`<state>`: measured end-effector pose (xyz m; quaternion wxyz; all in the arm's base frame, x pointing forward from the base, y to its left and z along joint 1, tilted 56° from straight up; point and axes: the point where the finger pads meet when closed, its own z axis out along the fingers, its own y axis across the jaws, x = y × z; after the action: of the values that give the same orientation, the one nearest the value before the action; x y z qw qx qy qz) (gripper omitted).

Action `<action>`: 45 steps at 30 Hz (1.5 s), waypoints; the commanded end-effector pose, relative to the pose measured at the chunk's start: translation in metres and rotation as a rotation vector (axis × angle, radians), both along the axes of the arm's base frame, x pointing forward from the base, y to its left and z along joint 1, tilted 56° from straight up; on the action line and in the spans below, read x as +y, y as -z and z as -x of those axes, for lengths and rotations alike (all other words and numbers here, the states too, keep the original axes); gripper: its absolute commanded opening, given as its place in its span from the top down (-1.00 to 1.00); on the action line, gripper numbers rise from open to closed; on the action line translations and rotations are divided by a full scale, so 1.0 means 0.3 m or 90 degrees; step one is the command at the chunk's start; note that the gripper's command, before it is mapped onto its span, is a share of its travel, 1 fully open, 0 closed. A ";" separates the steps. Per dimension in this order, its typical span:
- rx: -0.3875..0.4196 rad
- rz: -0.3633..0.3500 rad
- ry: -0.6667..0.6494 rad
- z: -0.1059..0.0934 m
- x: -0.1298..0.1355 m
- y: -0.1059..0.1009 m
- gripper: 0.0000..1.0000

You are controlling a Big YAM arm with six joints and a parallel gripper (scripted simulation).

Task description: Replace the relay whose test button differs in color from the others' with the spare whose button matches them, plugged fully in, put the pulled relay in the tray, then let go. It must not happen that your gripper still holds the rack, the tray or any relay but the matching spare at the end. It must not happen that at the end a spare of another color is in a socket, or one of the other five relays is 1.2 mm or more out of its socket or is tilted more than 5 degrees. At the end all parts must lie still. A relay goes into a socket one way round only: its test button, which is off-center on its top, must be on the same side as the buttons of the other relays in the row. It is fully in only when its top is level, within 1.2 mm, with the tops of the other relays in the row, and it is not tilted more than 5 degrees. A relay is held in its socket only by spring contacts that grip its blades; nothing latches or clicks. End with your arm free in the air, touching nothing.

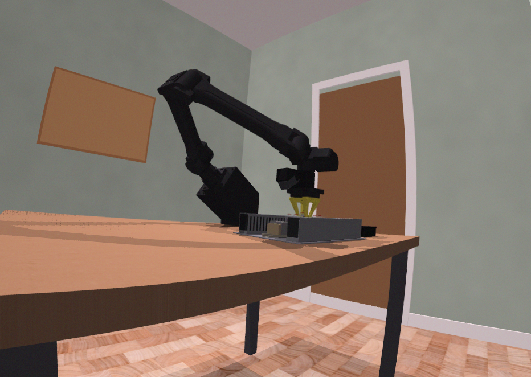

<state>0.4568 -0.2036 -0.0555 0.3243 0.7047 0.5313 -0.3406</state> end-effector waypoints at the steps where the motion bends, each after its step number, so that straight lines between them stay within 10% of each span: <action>1: -0.004 0.004 0.010 -0.010 -0.038 -0.001 1.00; 45: 0.003 0.003 0.011 -0.011 -0.038 -0.003 1.00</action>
<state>0.4590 -0.2040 -0.0542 0.3252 0.7052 0.5306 -0.3396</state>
